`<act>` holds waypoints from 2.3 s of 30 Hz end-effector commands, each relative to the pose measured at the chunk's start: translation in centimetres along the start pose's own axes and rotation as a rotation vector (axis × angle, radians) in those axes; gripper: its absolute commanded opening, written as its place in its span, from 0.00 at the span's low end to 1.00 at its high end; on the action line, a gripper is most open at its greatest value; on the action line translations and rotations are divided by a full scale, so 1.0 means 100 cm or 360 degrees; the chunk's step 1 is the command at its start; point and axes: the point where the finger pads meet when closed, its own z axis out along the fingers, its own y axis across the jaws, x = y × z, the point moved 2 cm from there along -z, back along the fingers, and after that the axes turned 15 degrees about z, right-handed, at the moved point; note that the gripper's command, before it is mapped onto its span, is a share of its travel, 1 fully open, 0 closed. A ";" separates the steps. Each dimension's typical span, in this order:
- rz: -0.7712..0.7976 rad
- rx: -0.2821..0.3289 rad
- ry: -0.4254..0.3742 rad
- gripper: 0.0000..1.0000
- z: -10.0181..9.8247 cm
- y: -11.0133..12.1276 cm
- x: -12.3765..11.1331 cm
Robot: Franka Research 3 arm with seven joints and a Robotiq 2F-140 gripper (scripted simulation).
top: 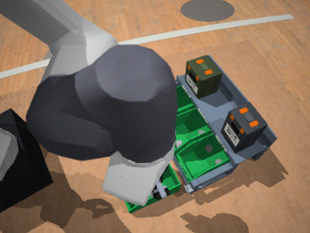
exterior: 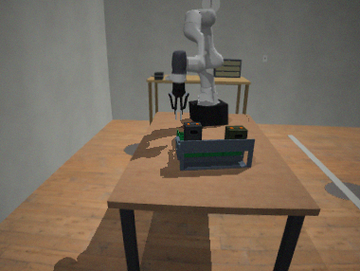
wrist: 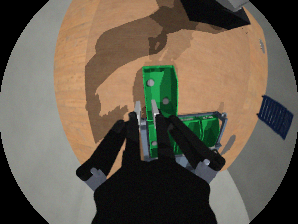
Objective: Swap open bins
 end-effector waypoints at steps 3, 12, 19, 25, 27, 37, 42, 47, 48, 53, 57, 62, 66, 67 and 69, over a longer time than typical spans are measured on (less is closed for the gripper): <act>-0.0007 -0.0002 -0.0008 0.15 -0.001 0.000 -0.001; -0.0007 -0.0002 -0.0008 0.15 0.003 0.000 -0.001; -0.0007 -0.0002 -0.0008 0.15 0.011 0.000 -0.001; -0.0007 -0.0002 -0.0008 0.15 0.018 0.000 -0.001; -0.0007 -0.0002 -0.0008 0.15 0.022 0.000 -0.001; -0.0007 -0.0002 -0.0008 0.15 0.043 0.000 -0.002; -0.0007 -0.0002 -0.0008 0.15 0.049 0.000 -0.002; -0.0007 -0.0002 -0.0008 0.15 0.057 0.000 -0.002; -0.0007 -0.0002 -0.0008 0.15 0.058 0.000 -0.002; -0.0007 -0.0002 -0.0008 0.15 0.064 0.000 -0.002; -0.0007 -0.0002 -0.0008 0.15 0.066 0.000 -0.002; -0.0007 -0.0002 -0.0008 0.15 0.067 0.000 -0.002; -0.0007 -0.0002 -0.0008 0.15 0.068 0.000 -0.002; -0.0007 -0.0002 -0.0008 0.15 0.068 0.000 -0.002; -0.0007 -0.0002 -0.0008 0.15 0.068 0.000 -0.002</act>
